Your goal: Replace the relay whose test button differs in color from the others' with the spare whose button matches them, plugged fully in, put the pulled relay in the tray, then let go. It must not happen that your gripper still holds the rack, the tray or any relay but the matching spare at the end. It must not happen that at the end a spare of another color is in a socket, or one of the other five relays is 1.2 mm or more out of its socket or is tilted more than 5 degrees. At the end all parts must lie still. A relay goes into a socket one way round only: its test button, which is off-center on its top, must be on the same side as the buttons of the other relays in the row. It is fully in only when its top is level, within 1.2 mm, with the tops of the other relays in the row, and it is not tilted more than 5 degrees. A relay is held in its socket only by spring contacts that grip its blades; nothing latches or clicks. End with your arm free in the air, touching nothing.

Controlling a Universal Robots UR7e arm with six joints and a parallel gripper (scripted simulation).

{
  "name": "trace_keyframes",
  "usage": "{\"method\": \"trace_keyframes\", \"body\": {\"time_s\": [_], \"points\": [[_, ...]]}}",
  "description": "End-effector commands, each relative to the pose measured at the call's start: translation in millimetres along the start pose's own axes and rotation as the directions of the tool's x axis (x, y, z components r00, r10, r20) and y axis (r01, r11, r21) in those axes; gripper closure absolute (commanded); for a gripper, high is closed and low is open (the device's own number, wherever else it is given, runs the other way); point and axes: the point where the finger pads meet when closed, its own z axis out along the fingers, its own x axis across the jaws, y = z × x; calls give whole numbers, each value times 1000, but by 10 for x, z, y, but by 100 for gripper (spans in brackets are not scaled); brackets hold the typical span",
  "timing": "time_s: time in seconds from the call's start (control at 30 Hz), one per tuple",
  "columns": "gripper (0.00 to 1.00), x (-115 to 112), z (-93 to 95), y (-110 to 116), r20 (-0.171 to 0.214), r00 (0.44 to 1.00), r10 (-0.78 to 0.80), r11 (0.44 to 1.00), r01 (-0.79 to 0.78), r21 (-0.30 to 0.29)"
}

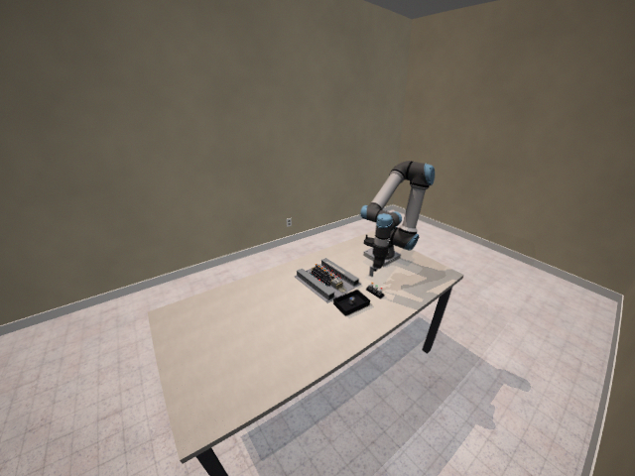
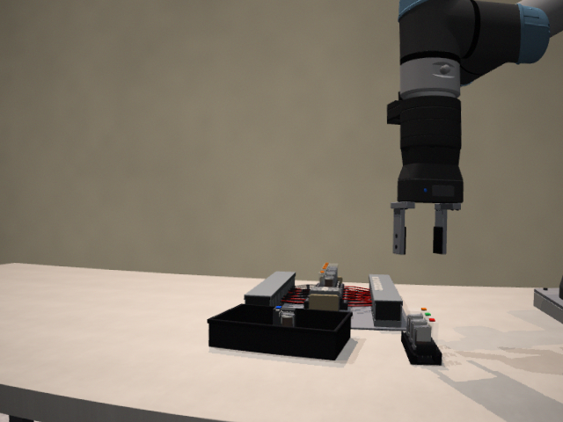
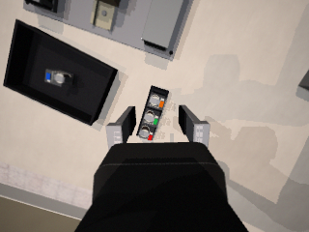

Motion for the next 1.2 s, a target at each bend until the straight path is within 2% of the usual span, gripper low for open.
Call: {"method": "trace_keyframes", "body": {"time_s": [0.0,0.1,0.5,0.67,1.07,1.17], "points": [[0,-4,-4,0,1,996,91,996,-91,0],[0,-4,-4,0,1,974,227,974,-227,0],[0,-4,-4,0,1,974,227,974,-227,0],[0,-4,-4,0,1,945,326,945,-326,1],[0,-4,-4,0,1,945,326,945,-326,1],[0,-4,176,-1,1,945,326,945,-326,0]]}}
